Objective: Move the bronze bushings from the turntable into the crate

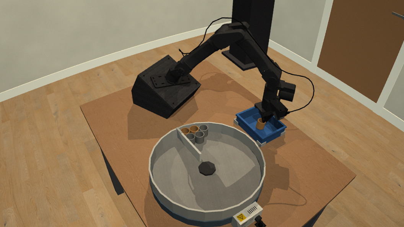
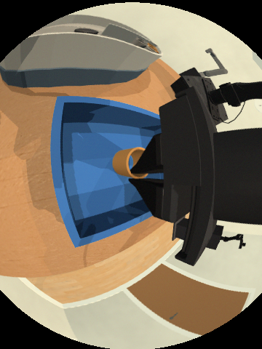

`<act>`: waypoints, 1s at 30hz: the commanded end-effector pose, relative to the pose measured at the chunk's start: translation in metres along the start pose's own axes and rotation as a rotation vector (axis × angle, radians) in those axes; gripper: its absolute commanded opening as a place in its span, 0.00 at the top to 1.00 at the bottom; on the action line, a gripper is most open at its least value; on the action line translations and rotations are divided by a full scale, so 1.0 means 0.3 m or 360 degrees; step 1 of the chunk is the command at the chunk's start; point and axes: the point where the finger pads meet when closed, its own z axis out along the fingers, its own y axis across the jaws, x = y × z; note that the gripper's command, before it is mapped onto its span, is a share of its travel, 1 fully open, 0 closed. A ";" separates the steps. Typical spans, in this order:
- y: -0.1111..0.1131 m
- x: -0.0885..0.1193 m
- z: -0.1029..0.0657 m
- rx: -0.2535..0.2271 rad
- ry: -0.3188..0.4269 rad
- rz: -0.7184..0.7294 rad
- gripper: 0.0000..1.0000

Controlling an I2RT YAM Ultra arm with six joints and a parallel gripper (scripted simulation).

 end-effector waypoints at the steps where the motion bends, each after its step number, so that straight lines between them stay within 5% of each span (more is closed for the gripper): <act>1: 0.010 -0.015 -0.025 -0.0037 -0.0027 -0.0005 1.00; 30: 0.012 -0.026 -0.035 -0.0055 -0.0047 0.0001 1.00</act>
